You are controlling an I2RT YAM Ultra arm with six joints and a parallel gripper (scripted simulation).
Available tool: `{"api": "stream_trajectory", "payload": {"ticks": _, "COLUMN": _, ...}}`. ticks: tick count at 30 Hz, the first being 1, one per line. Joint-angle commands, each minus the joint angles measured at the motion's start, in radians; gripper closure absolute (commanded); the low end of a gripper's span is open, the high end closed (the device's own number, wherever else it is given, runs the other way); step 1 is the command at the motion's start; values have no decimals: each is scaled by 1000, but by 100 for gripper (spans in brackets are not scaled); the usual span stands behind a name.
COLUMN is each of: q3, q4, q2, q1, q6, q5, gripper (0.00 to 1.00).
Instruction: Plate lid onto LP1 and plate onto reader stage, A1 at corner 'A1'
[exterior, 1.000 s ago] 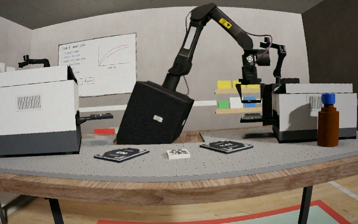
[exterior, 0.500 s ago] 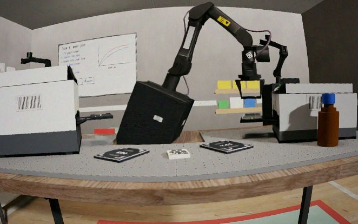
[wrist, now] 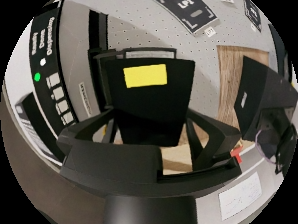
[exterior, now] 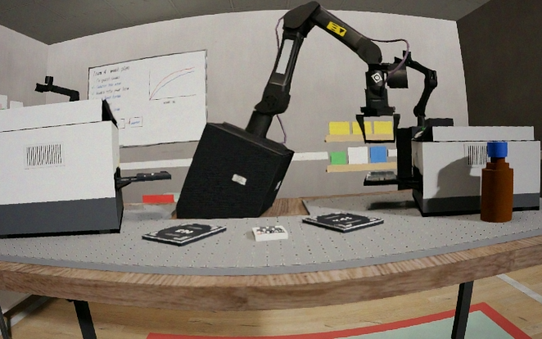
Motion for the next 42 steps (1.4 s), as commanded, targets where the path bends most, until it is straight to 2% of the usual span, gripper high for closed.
{"api": "stream_trajectory", "payload": {"ticks": 1, "q3": 35, "q4": -28, "q2": -46, "q1": -5, "q6": -8, "q5": -3, "gripper": 15}}
{"api": "stream_trajectory", "payload": {"ticks": 13, "q3": 37, "q4": -10, "q2": -47, "q1": 2, "q6": -8, "q5": -3, "gripper": 15}}
{"api": "stream_trajectory", "payload": {"ticks": 14, "q3": 36, "q4": -37, "q2": -43, "q1": -14, "q6": -61, "q5": 14, "gripper": 15}}
{"api": "stream_trajectory", "payload": {"ticks": 15, "q3": -2, "q4": 2, "q2": 5, "q1": -19, "q6": -35, "q5": -12, "gripper": 15}}
{"api": "stream_trajectory", "payload": {"ticks": 16, "q3": -13, "q4": 5, "q2": 9, "q1": -27, "q6": -53, "q5": -15, "gripper": 15}}
{"api": "stream_trajectory", "payload": {"ticks": 25, "q3": -11, "q4": 33, "q2": 38, "q1": -101, "q6": -223, "q5": -37, "gripper": 15}}
{"api": "stream_trajectory", "payload": {"ticks": 28, "q3": -7, "q4": 37, "q2": 20, "q1": -110, "q6": -244, "q5": -40, "gripper": 15}}
{"api": "stream_trajectory", "payload": {"ticks": 30, "q3": -15, "q4": 42, "q2": 49, "q1": -126, "q6": -282, "q5": -47, "gripper": 15}}
{"api": "stream_trajectory", "payload": {"ticks": 42, "q3": -31, "q4": 81, "q2": 90, "q1": -224, "q6": -472, "q5": -83, "gripper": 15}}
